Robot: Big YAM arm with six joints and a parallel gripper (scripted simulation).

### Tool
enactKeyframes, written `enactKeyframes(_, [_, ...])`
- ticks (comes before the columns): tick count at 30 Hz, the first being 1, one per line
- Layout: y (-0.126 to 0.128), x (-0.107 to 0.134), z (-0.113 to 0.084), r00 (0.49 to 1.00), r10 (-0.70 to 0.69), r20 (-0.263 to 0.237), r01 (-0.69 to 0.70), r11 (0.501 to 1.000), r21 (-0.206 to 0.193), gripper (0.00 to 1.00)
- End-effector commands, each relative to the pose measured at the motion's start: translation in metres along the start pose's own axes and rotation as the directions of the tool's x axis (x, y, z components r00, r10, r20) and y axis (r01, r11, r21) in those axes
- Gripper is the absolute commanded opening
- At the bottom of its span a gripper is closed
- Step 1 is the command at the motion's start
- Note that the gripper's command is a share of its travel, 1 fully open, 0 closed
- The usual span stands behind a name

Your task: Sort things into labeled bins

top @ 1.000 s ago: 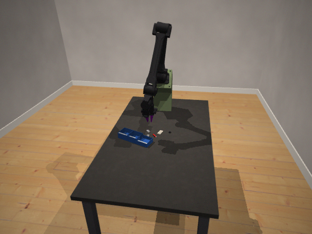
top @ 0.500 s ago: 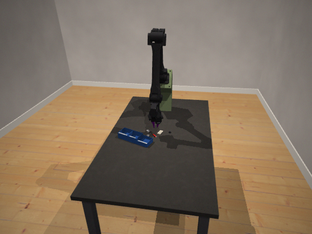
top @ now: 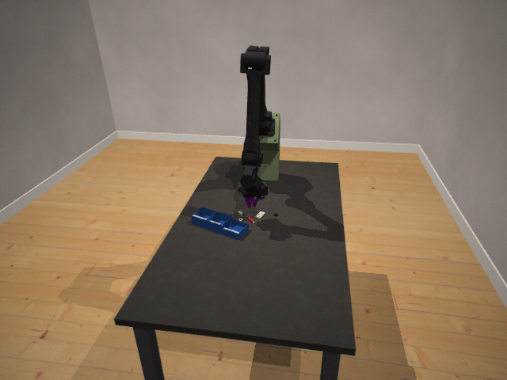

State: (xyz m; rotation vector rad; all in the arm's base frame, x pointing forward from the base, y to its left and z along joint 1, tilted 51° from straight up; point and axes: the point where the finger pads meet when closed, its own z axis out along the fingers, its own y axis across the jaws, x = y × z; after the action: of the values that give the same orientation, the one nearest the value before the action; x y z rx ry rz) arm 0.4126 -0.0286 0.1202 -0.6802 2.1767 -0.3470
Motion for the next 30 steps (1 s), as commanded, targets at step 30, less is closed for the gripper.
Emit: enactKeyframes(30, [-0.009,-0.008,-0.006,0.999,-0.04,0.021,0.04,0.999,0.018,0.23])
